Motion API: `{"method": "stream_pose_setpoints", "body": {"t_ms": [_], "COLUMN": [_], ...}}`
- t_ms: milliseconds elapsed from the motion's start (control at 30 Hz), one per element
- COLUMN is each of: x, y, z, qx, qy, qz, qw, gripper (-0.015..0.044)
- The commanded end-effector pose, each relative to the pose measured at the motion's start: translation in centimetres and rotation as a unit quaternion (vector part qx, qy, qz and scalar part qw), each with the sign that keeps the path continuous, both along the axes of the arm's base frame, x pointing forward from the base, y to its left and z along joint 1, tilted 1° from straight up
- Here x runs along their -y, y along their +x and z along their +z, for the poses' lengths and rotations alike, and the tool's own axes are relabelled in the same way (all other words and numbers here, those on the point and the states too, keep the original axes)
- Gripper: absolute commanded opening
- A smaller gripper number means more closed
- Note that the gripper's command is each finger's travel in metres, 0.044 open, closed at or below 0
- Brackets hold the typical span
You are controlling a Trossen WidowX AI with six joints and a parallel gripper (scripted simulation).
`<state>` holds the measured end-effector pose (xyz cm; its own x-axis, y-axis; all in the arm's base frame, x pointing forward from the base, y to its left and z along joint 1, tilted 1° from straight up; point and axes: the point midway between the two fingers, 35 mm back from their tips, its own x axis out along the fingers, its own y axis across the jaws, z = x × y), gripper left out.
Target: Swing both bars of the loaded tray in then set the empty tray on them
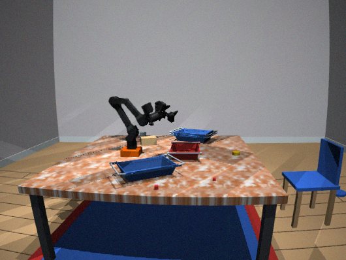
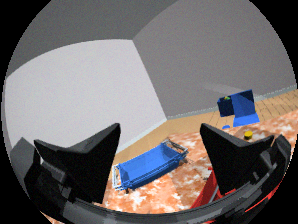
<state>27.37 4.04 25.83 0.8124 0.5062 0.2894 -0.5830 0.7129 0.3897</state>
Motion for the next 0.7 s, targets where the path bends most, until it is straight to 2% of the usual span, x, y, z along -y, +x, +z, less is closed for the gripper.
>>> {"method": "stream_pose_setpoints", "body": {"t_ms": [0,367,667], "x": [0.00,0.00,0.00], "y": [0.00,0.00,0.00], "z": [0.00,0.00,0.00], "qx": [0.000,0.000,0.000], "qy": [0.000,0.000,0.000], "qz": [0.000,0.000,0.000], "qw": [1.000,1.000,1.000], "gripper": [0.0374,0.0085,0.0083]}}
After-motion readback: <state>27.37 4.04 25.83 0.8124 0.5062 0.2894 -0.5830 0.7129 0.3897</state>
